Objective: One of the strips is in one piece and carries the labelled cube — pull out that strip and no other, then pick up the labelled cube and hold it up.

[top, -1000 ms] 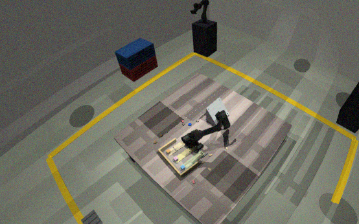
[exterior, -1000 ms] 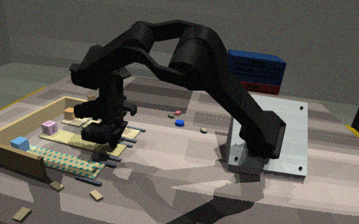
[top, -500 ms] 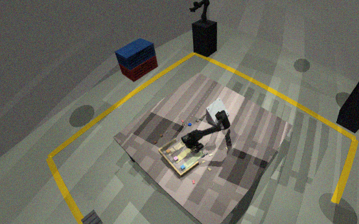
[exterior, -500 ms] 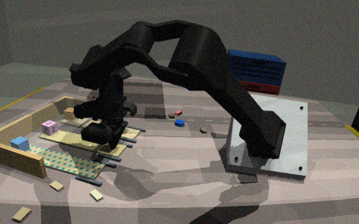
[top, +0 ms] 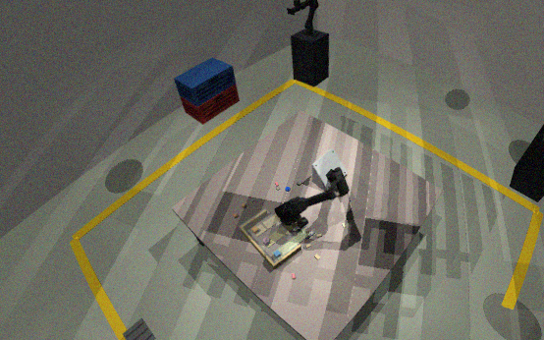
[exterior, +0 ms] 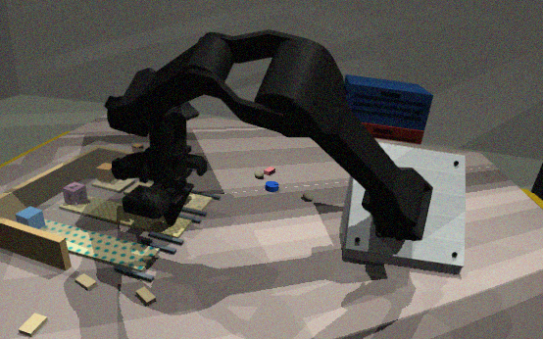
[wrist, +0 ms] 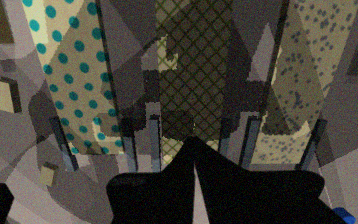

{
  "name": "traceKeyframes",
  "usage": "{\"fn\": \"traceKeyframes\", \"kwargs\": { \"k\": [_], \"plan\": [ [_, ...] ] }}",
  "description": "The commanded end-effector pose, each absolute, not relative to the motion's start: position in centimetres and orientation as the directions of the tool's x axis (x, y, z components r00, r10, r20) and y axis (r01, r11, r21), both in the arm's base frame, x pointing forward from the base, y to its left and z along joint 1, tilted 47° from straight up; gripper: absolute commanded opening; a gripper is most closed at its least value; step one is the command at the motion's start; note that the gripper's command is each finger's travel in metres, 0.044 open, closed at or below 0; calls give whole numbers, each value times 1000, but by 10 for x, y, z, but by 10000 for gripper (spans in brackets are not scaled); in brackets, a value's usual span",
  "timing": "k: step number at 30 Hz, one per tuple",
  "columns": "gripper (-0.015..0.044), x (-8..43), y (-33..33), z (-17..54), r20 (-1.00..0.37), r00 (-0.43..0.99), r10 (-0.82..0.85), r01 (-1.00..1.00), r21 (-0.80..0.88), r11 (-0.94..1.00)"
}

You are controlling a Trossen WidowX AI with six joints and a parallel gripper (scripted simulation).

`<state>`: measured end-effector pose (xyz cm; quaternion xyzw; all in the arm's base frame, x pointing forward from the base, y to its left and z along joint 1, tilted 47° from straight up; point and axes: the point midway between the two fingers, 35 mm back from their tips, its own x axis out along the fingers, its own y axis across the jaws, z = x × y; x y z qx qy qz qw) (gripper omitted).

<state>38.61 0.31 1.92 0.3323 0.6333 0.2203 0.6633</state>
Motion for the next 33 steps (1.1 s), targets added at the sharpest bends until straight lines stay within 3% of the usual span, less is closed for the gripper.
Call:
{"fn": "traceKeyframes", "kwargs": {
  "k": [1, 33],
  "plan": [
    [0, 387, 6, 19, -691, 99, 716, 128, 722, 679],
    [0, 390, 7, 16, -691, 99, 716, 128, 723, 679]
  ]
}}
